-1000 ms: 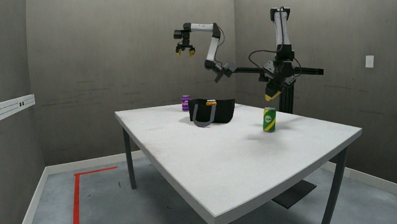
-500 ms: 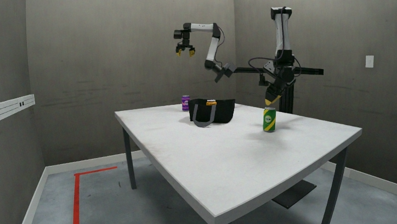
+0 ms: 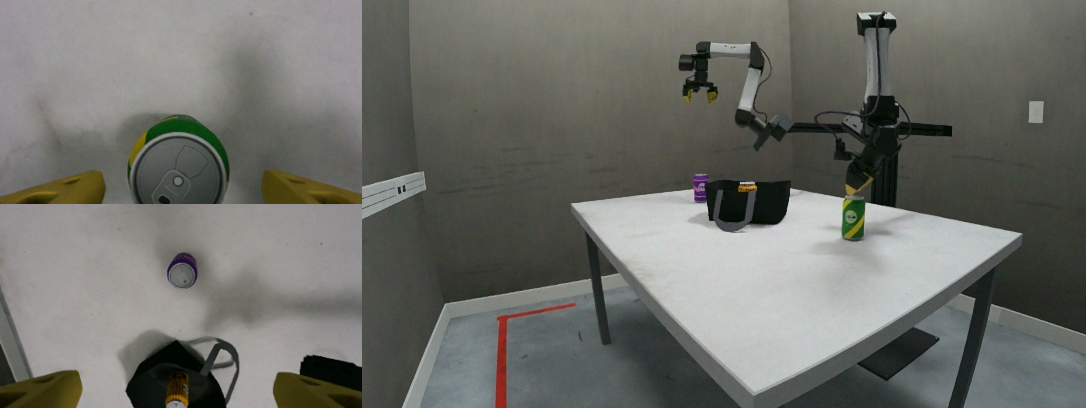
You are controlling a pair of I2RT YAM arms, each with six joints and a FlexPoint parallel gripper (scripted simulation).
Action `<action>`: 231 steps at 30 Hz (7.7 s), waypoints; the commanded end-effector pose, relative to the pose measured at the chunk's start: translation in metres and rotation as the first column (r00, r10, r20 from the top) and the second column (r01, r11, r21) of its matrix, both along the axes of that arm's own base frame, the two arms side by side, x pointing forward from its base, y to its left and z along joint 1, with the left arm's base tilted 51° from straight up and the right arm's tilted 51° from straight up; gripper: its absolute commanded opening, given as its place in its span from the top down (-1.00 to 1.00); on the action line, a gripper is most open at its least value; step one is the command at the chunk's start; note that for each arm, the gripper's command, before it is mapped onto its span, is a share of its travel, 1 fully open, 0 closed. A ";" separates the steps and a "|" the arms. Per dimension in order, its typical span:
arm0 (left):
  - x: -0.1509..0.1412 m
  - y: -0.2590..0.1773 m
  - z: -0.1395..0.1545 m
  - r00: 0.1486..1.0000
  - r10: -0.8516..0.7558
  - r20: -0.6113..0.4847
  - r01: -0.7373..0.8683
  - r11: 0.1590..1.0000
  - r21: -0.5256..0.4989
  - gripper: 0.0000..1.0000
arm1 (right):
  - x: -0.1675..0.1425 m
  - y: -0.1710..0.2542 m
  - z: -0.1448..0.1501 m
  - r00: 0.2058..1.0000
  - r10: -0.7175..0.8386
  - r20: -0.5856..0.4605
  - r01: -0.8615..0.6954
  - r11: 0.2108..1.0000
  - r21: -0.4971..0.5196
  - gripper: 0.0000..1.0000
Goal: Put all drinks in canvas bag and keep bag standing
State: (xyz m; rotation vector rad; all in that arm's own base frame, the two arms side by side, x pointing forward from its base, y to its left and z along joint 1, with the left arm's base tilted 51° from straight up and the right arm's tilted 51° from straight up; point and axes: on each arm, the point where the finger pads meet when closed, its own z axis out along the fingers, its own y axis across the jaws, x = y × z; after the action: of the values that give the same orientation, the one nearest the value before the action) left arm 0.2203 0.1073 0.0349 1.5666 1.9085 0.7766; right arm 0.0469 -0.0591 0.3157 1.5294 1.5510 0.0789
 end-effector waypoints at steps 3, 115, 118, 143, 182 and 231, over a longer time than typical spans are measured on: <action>0.012 0.009 0.002 0.999 0.002 0.044 -0.003 0.999 0.033 -0.68 | -0.001 0.001 0.004 1.000 0.003 0.000 -0.003 1.000 -0.002 -1.00; 0.011 -0.001 -0.003 1.000 -0.025 0.013 0.025 1.000 -0.016 -0.34 | -0.001 0.001 0.004 1.000 0.003 0.000 -0.003 1.000 -0.002 -1.00; 0.008 -0.003 -0.006 1.000 -0.025 0.007 0.025 0.999 -0.022 -0.34 | -0.001 0.001 0.004 1.000 0.003 0.000 -0.003 1.000 -0.002 -1.00; -0.030 -0.030 0.035 1.000 -0.020 0.006 0.020 0.999 -0.025 -0.34 | -0.001 0.001 0.004 1.000 0.003 0.000 -0.003 1.000 -0.002 -1.00; -0.043 -0.042 0.054 1.000 -0.014 0.018 0.014 1.000 -0.014 -0.34 | -0.001 0.001 0.004 1.000 0.003 0.000 -0.003 1.000 -0.002 -1.00; -0.040 -0.064 0.051 0.995 0.082 0.048 -0.083 0.996 0.011 -0.34 | -0.001 0.001 0.004 1.000 0.003 0.000 -0.003 1.000 -0.002 -1.00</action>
State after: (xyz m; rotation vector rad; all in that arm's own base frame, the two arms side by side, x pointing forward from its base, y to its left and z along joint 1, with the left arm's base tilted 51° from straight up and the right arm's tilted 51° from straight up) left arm 0.1754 0.0420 0.0813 1.5589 1.8793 0.7927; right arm 0.0469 -0.0591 0.3157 1.5294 1.5510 0.0789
